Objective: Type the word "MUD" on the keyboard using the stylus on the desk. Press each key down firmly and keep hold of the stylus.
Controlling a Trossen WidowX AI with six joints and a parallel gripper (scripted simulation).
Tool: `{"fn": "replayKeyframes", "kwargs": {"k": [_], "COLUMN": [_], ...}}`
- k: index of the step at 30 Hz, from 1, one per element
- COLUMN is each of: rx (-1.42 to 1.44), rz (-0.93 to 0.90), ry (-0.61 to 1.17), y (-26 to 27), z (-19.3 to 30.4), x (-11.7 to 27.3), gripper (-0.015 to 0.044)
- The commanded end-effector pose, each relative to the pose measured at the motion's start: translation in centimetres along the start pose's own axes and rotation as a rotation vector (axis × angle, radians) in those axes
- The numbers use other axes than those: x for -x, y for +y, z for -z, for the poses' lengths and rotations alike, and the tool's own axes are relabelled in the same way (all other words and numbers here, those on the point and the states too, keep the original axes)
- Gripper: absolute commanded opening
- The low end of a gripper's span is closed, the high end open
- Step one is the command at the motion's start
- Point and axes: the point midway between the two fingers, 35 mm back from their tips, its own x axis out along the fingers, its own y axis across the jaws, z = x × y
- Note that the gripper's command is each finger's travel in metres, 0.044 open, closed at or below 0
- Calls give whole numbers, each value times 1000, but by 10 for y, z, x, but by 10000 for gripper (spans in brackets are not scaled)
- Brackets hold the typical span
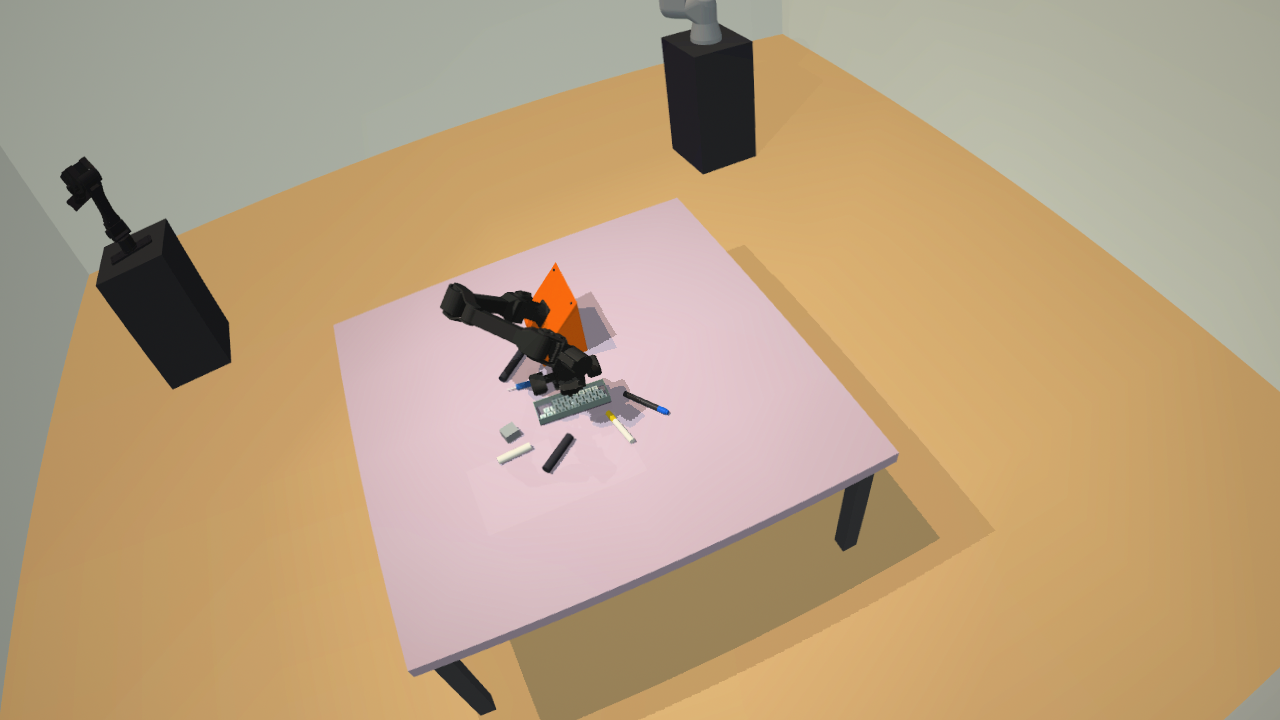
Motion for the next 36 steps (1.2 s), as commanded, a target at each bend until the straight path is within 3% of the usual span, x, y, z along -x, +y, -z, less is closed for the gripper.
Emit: {"fn": "replayKeyframes", "kwargs": {"k": [1, 8, 36], "rx": [9, 9, 13], "rz": [5, 8, 4], "ry": [1, 2, 2], "y": [-1, -68, -32], "z": [1, 0, 31], "x": [-1, 0, 0], "gripper": [0, 0, 0]}}
